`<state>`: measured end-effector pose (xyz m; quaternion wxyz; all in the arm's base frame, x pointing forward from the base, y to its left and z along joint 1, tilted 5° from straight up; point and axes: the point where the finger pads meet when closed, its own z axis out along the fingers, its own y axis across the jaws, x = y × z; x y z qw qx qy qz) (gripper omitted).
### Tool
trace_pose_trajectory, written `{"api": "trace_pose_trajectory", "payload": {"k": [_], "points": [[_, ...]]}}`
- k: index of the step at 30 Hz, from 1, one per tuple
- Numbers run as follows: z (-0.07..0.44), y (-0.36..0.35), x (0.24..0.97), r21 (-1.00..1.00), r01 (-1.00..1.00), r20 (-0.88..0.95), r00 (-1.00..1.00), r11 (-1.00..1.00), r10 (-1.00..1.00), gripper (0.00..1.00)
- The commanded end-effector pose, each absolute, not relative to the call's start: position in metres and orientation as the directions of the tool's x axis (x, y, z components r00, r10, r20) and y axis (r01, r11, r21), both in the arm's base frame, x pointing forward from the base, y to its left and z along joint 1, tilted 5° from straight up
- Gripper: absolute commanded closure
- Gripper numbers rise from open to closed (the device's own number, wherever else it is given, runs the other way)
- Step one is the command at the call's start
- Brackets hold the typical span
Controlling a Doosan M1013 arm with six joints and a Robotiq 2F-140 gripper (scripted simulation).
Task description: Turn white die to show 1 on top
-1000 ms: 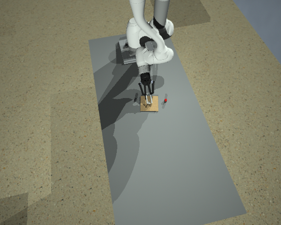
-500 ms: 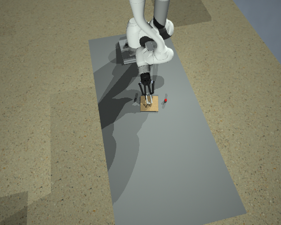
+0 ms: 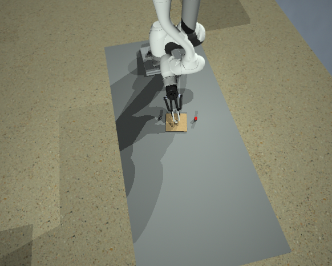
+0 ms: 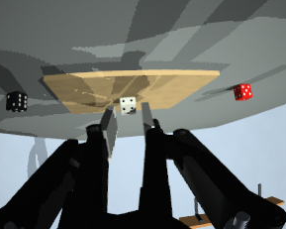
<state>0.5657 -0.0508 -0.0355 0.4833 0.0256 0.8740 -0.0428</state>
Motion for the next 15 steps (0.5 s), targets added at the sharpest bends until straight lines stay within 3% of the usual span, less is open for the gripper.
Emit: {"api": "trace_pose_trajectory", "payload": {"k": [1, 15], "points": [[-0.03, -0.05, 0.557, -0.05, 0.086, -0.847, -0.531, 0.995, 0.004, 0.81], [-0.013, -0.047, 0.53, -0.05, 0.086, -0.847, -0.531, 0.995, 0.004, 0.81]]}}
